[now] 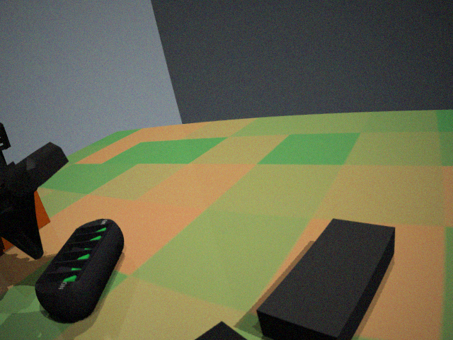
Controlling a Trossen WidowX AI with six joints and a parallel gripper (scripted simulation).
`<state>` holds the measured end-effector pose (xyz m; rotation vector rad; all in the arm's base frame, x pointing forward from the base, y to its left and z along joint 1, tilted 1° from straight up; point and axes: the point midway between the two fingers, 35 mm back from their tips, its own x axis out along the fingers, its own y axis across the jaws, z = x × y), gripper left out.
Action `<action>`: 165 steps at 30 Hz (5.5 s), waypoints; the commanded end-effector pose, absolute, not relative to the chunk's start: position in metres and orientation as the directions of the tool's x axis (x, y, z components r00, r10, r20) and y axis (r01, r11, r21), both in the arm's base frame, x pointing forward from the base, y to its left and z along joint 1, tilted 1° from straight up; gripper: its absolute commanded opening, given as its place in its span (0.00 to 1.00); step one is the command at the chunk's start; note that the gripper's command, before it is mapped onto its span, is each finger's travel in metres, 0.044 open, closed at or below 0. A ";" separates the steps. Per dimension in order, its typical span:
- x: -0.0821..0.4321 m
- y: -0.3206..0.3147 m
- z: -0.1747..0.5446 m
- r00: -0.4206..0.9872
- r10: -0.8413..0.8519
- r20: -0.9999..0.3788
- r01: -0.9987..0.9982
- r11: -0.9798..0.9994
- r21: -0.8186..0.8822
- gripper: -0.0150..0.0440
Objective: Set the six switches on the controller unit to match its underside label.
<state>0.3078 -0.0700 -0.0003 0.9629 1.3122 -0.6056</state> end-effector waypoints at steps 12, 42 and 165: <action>0.321 0.008 0.026 0.033 0.011 -0.999 0.848 0.529 0.034 0.25; 0.324 0.008 -0.012 0.029 0.021 -0.999 0.850 0.526 0.036 0.25; 0.329 -0.024 0.029 0.030 0.018 -0.999 0.850 0.525 0.035 0.25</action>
